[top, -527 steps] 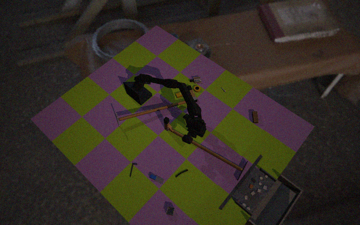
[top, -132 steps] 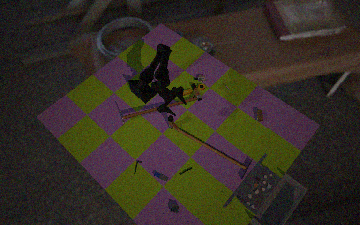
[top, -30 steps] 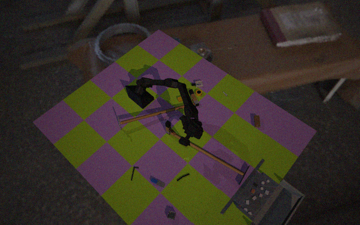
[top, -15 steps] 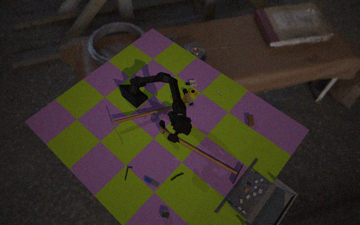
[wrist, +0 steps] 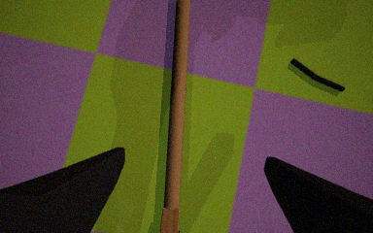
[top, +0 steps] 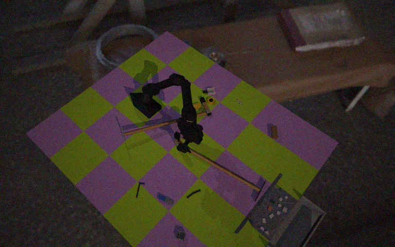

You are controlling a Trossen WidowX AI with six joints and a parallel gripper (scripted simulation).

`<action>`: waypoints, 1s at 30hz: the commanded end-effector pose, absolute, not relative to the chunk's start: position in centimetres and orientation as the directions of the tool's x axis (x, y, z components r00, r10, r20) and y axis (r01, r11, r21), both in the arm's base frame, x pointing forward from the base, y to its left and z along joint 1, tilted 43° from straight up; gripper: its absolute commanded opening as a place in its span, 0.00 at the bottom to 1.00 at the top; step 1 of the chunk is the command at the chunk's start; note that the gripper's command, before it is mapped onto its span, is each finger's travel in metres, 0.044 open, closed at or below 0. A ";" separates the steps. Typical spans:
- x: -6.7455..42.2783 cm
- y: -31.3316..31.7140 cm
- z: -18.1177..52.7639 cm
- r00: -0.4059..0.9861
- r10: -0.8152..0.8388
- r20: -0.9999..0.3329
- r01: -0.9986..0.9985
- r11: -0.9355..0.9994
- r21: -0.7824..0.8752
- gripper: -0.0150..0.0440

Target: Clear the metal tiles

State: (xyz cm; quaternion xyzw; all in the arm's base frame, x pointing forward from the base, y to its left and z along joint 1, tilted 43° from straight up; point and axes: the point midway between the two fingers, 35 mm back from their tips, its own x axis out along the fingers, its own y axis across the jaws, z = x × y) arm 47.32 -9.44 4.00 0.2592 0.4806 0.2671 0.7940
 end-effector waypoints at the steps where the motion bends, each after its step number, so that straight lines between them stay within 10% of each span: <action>1: 46.5 -9.8 4.3 0.408 0.675 -0.616 -0.184 0.721 0.668 1.00; 30: 39.4 -12.5 4.9 0.499 0.655 -0.567 -0.183 0.719 0.670 1.00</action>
